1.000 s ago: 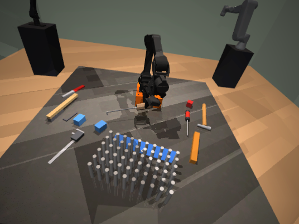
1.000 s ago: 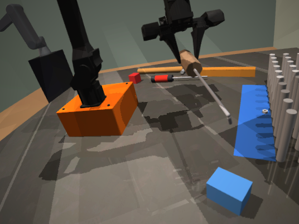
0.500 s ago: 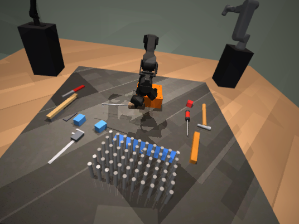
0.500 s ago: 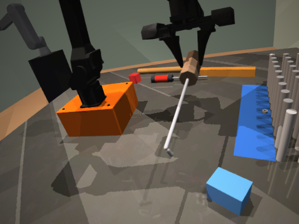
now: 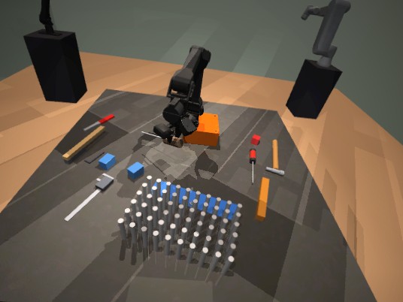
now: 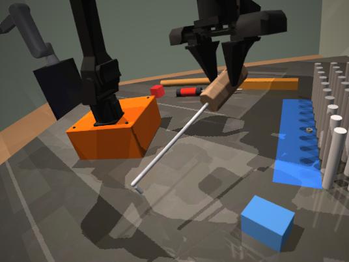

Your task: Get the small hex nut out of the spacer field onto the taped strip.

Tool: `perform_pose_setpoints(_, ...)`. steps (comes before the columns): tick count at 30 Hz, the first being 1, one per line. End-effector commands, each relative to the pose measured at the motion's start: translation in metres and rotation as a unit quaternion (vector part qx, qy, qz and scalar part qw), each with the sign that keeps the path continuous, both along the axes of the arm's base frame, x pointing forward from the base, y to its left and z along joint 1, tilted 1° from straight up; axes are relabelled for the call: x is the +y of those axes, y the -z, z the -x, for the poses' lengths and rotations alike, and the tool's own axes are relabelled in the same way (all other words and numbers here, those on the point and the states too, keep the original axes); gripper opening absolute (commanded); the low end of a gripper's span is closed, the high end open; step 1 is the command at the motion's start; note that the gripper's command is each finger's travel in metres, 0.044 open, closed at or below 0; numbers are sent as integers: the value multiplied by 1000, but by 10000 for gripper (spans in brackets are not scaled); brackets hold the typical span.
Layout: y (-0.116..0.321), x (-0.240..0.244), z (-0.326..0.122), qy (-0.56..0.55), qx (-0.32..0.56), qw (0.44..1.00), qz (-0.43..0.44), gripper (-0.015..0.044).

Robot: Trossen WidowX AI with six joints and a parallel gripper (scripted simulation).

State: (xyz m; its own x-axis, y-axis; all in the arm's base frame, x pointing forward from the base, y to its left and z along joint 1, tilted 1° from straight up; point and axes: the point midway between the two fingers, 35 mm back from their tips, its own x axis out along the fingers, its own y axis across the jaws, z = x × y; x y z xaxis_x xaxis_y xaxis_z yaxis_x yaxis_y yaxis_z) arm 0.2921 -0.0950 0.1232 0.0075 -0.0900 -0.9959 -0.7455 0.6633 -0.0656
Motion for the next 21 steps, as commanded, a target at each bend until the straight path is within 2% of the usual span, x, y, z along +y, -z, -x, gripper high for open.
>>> perform_pose_setpoints(1,2,-16,1,72,1,997,-15,0)
perform_pose_setpoints(12,-3,-57,7,244,-19,968,-44,0)
perform_pose_setpoints(21,-4,-92,17,388,-26,919,-70,0)
